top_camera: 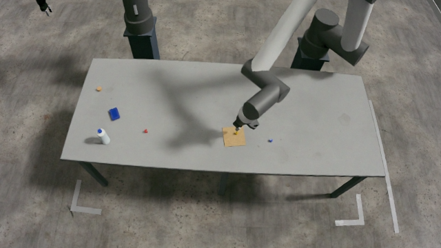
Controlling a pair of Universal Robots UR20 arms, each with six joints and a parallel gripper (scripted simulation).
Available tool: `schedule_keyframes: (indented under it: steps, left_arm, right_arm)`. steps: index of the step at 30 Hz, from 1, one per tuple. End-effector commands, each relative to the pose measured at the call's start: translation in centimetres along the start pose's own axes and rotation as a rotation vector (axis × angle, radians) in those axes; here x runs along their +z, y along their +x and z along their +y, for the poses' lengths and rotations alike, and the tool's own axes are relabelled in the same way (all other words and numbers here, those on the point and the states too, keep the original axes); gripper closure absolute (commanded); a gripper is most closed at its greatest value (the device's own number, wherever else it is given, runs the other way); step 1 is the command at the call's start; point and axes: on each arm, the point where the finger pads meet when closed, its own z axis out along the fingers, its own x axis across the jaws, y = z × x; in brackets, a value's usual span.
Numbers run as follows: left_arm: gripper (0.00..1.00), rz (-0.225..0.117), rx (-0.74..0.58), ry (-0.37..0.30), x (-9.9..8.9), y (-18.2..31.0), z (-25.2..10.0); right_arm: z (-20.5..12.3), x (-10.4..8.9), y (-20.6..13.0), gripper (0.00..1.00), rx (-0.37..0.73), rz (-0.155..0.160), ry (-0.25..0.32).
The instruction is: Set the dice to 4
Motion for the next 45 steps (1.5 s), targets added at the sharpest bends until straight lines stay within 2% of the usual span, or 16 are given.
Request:
schedule_keyframes:
  steps: [1, 2, 6, 12, 17, 19, 22, 24, 45]
  left_arm:
    - [0.36, 0.0, 0.001, -0.105, -0.05, 0.03, 0.01]
    - [0.36, 0.0, 0.001, -0.105, -0.05, 0.03, 0.01]
    - [0.36, 0.0, 0.001, -0.206, -0.05, 0.03, -0.09]
    - [0.36, 0.0, 0.001, -0.233, -0.02, 0.03, -0.37]
    - [0.36, 0.0, 0.001, -0.366, 0.03, 0.03, -0.49]
    - [0.36, 0.0, 0.001, -0.366, 0.03, 0.03, -0.49]
    - [0.36, -0.001, 0.001, -0.45, 0.07, 0.02, -0.56]
    - [0.36, 0.0, 0.001, -0.477, 0.04, 0.04, -0.6]
    - [0.36, 0.001, 0.001, -0.479, 0.23, 0.04, -0.88]
  right_arm:
    - [0.04, -0.06, 0.01, 0.0, 0.0, 0.0, -0.001]
    - [0.04, -0.06, 0.01, 0.0, 0.0, 0.0, -0.001]
    - [0.04, -0.06, 0.01, 0.0, 0.0, 0.0, -0.001]
    - [0.04, -0.06, 0.01, 0.0, 0.0, 0.0, -0.001]
    - [0.04, -0.06, 0.01, 0.0, 0.0, 0.0, -0.001]
    - [0.04, -0.06, 0.01, 0.0, 0.0, 0.0, -0.001]
    - [0.04, -0.06, 0.01, 0.0, 0.0, 0.0, -0.001]
    - [0.04, -0.06, 0.01, 0.0, 0.0, 0.0, -0.001]
    - [0.04, -0.06, 0.01, 0.0, 0.0, 0.0, -0.001]
